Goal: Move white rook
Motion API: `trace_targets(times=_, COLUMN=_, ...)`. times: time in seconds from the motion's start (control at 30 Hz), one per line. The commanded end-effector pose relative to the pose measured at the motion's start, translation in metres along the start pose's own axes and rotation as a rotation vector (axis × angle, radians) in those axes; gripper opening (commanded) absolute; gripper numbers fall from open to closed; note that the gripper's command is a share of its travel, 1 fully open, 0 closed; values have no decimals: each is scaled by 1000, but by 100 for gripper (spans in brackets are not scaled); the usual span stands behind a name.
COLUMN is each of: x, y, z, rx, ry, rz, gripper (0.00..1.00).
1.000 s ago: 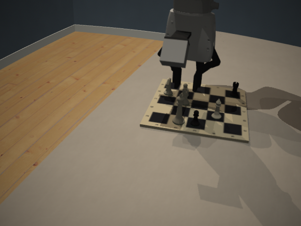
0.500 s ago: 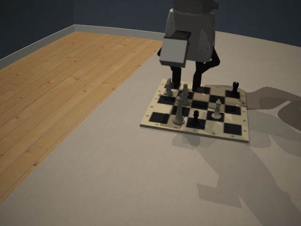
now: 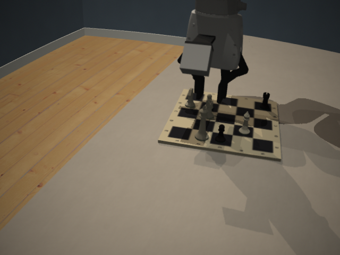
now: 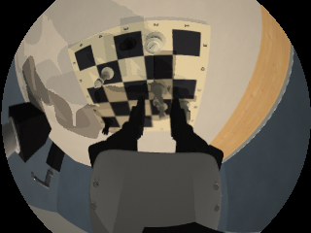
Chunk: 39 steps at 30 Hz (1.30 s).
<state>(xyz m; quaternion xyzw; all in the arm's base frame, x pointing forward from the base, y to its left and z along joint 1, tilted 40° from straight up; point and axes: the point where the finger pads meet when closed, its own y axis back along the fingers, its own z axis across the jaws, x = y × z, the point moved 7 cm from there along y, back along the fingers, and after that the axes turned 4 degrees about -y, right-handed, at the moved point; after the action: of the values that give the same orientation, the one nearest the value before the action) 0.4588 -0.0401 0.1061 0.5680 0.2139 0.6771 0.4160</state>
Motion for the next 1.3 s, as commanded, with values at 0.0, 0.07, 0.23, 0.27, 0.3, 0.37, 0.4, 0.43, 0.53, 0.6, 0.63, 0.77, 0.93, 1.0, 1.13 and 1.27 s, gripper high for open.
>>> trace_targets(times=0.0, x=0, y=1, z=1, rx=-3, ry=0, rz=-1, gripper=37)
trace_targets(times=0.07, x=0, y=1, z=1, rx=-3, ry=0, rz=-1, gripper=37)
trace_targets(times=0.23, x=0, y=1, z=1, rx=-3, ry=0, rz=-1, gripper=37)
trace_targets(times=0.27, x=0, y=1, z=1, rx=-3, ry=0, rz=-1, gripper=37)
trace_targets(times=0.3, x=0, y=1, z=1, rx=-3, ry=0, rz=-1, gripper=37)
trace_targets(times=0.37, x=0, y=1, z=1, rx=-3, ry=0, rz=-1, gripper=37)
trace_targets(times=0.4, x=0, y=1, z=1, rx=-3, ry=0, rz=-1, gripper=37)
trace_targets(times=0.43, x=0, y=1, z=1, rx=-3, ry=0, rz=-1, gripper=37)
trace_targets(times=0.53, x=0, y=1, z=1, rx=-3, ry=0, rz=-1, gripper=37)
trace_targets(times=0.6, x=0, y=1, z=1, rx=-3, ry=0, rz=-1, gripper=37)
trace_targets(times=0.63, x=0, y=1, z=1, rx=-3, ry=0, rz=-1, gripper=37)
trace_targets(times=0.77, x=0, y=0, z=1, rx=-3, ry=0, rz=-1, gripper=37)
trace_targets(times=0.93, x=0, y=-2, z=1, rx=-3, ry=0, rz=-1, gripper=37)
trace_targets(times=1.0, x=0, y=-4, z=1, rx=-3, ry=0, rz=-1, gripper=37)
trace_targets(times=1.13, x=0, y=-11, z=1, rx=-3, ry=0, rz=-1, gripper=37)
trace_targets(times=1.27, x=-1, y=-18, z=1, rx=-3, ry=0, rz=-1, gripper=37)
